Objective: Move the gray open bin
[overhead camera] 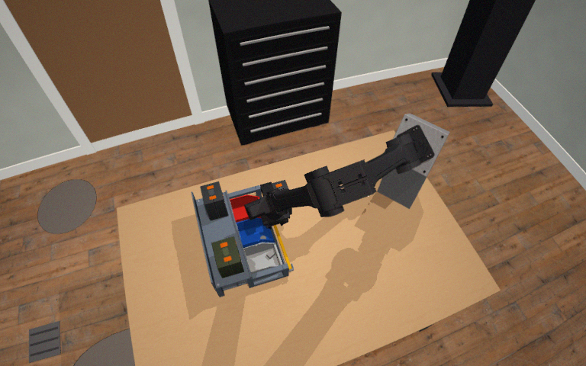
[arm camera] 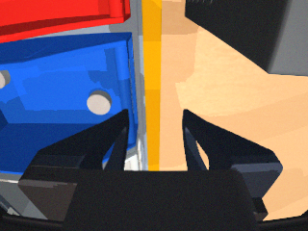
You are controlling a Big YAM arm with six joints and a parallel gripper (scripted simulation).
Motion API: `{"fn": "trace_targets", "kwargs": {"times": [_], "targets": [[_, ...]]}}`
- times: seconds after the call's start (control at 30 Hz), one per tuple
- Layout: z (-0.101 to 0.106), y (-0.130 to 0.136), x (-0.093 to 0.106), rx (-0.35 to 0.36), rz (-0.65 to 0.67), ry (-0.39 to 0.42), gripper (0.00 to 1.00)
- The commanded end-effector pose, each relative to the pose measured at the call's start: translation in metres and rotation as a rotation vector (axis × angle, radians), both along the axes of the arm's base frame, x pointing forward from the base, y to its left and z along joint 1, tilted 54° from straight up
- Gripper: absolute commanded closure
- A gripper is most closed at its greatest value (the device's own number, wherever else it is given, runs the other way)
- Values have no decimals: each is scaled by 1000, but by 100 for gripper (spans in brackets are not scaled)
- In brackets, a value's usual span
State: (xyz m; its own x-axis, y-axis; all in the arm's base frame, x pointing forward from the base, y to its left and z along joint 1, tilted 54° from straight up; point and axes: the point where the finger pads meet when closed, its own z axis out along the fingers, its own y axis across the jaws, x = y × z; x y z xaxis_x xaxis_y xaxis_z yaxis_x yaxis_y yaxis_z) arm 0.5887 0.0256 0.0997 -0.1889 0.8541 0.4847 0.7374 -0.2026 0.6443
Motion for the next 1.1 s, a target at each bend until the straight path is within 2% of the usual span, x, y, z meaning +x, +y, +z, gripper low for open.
{"fn": "trace_targets", "kwargs": {"times": [0.0,0.27,0.3,1.07], "targets": [[5,4,7,-1,3,-21,57],[5,4,7,-1,3,-21,57],[5,4,7,-1,3,-21,100],[5,5,6,-1,5,-23,100]]}}
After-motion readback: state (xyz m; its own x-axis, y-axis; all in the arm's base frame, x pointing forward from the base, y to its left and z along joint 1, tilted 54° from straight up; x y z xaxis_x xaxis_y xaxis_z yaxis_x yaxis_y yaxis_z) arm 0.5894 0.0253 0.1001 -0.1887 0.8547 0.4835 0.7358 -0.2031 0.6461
